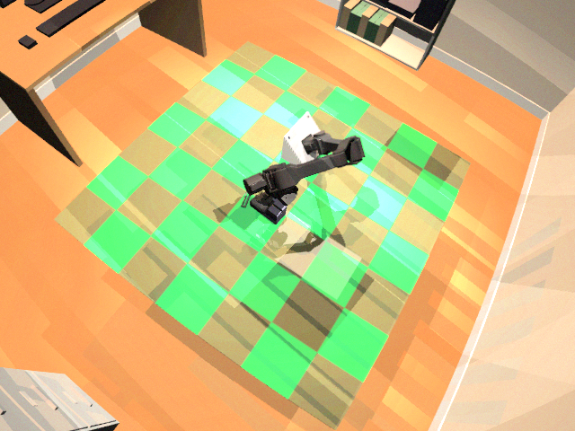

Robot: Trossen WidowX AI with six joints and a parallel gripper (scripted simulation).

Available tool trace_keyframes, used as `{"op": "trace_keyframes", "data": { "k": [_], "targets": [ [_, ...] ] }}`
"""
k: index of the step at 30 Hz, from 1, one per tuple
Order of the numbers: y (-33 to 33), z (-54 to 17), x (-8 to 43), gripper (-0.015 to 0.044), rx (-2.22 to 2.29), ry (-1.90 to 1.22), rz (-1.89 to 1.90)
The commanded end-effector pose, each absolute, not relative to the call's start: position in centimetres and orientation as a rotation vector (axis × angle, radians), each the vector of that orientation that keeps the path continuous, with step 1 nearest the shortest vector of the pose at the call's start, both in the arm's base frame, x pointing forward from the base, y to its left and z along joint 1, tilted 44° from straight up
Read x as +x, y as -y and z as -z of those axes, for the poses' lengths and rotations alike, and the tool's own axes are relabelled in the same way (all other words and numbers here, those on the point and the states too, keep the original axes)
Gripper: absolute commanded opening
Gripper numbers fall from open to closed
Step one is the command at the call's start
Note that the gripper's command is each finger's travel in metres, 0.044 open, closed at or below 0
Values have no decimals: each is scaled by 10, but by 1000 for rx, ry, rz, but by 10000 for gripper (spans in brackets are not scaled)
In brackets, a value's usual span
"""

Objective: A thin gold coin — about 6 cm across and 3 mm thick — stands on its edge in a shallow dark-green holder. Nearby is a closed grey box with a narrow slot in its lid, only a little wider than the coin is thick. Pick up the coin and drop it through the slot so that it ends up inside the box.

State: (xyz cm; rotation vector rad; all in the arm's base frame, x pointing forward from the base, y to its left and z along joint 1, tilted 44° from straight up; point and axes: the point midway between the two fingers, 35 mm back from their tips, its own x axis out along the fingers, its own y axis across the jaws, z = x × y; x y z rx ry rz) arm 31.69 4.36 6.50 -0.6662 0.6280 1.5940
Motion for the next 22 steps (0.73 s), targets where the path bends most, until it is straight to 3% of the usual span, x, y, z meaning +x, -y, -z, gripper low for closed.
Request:
{"op": "trace_keyframes", "data": {
  "k": [1,10,22],
  "targets": [
    [-41,-67,317,213,-667,-628,-1594],
    [-10,-103,319,440,-660,-629,-1599],
    [-4,-110,319,440,-658,-628,-1600]
  ]
}}
